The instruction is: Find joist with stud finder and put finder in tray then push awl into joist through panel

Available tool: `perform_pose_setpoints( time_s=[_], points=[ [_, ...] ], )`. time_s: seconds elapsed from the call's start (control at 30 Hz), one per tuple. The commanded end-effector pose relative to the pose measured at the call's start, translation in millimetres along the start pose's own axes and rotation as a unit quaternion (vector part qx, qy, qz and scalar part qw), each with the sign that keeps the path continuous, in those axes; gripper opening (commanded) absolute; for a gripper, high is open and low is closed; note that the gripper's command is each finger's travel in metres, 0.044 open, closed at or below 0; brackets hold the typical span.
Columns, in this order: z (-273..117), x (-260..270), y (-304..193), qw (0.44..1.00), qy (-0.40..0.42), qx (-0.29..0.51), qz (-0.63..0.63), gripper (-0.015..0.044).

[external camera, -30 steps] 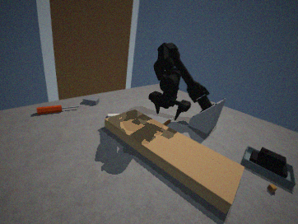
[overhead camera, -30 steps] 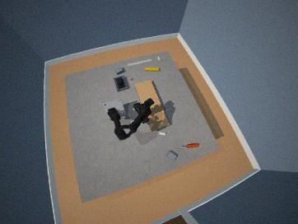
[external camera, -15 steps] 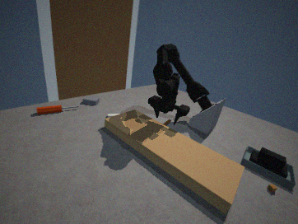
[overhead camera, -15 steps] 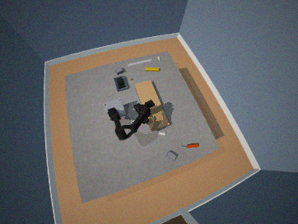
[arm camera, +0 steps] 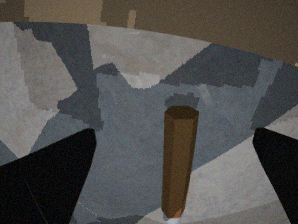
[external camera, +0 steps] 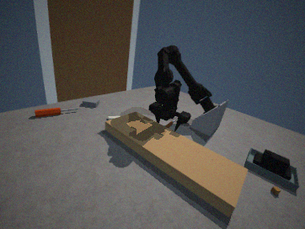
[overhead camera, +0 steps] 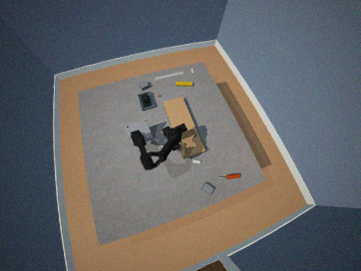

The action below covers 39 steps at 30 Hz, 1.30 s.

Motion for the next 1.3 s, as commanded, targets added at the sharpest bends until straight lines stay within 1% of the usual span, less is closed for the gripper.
perform_pose_setpoints(
  time_s=[0.0, 0.03, 0.5, 0.7, 0.73, 0.77, 0.9, 1.27],
  points=[
    [5, 0, -1, 1.0, -0.003, 0.002, -0.003, 0.044],
    [5, 0, -1, 1.0, -0.003, 0.002, -0.003, 0.044],
    [5, 0, -1, 1.0, -0.003, 0.002, -0.003, 0.0072],
    [5, 0, -1, 1.0, -0.003, 0.002, -0.003, 0.0032],
    [4, 0, -1, 1.0, -0.003, 0.002, -0.003, 0.0006],
    [2, 0, -1, 1.0, -0.002, 0.002, -0.003, 0.0],
    [-13, 1, 2, 1.0, 0.002, 0.0, -0.004, 0.0],
    [-75, 3, 1, 1.0, 0.008, 0.0, -0.005, 0.0]
  ],
)
Point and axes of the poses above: the point midway between the two fingers, 35 mm back from their tips, its own z axis out along the fingers, its own x axis across the jaws, y = z × x, the point moved 10 cm from there along -z, back along the fingers, and after that the axes turned 3 degrees about z, right-handed, at the moved point
